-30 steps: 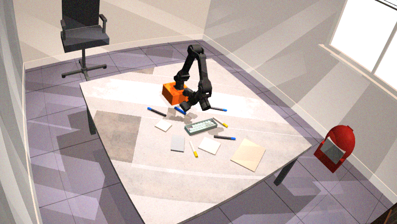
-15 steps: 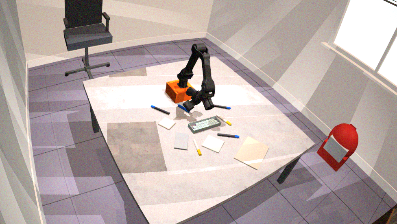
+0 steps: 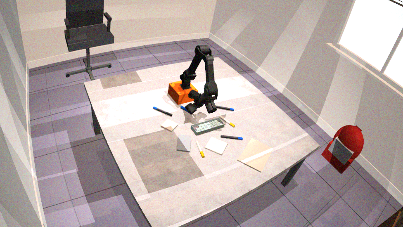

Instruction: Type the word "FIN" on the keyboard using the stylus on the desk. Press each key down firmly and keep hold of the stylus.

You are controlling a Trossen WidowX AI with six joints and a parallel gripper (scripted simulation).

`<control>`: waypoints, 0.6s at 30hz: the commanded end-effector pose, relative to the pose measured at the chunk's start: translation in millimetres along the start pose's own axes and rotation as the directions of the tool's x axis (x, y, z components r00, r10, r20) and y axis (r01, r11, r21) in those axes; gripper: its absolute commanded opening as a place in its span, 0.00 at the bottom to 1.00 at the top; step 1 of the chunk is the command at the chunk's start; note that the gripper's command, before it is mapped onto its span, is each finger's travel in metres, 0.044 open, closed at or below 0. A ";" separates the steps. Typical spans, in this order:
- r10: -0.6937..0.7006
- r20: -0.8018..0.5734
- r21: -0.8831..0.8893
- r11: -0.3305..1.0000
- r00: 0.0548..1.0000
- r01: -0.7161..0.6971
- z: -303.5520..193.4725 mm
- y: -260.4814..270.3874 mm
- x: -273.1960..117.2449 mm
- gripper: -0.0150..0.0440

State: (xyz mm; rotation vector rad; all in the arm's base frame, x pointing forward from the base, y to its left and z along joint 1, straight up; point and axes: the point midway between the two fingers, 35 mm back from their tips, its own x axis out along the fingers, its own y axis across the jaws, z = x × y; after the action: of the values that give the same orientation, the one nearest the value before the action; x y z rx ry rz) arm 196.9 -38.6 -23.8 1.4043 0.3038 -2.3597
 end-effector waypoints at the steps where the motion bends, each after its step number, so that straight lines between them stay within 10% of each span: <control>1: 0.002 0.006 0.002 1.000 1.000 -0.002 -1.2 0.3 4.0 0.51; 18: 0.002 0.006 0.002 1.000 1.000 -0.002 -7.4 0.3 15.1 0.51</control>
State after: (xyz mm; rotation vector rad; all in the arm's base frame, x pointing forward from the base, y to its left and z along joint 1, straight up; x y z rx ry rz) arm 197.1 -38.7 -37.4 1.4040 0.3043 -2.3596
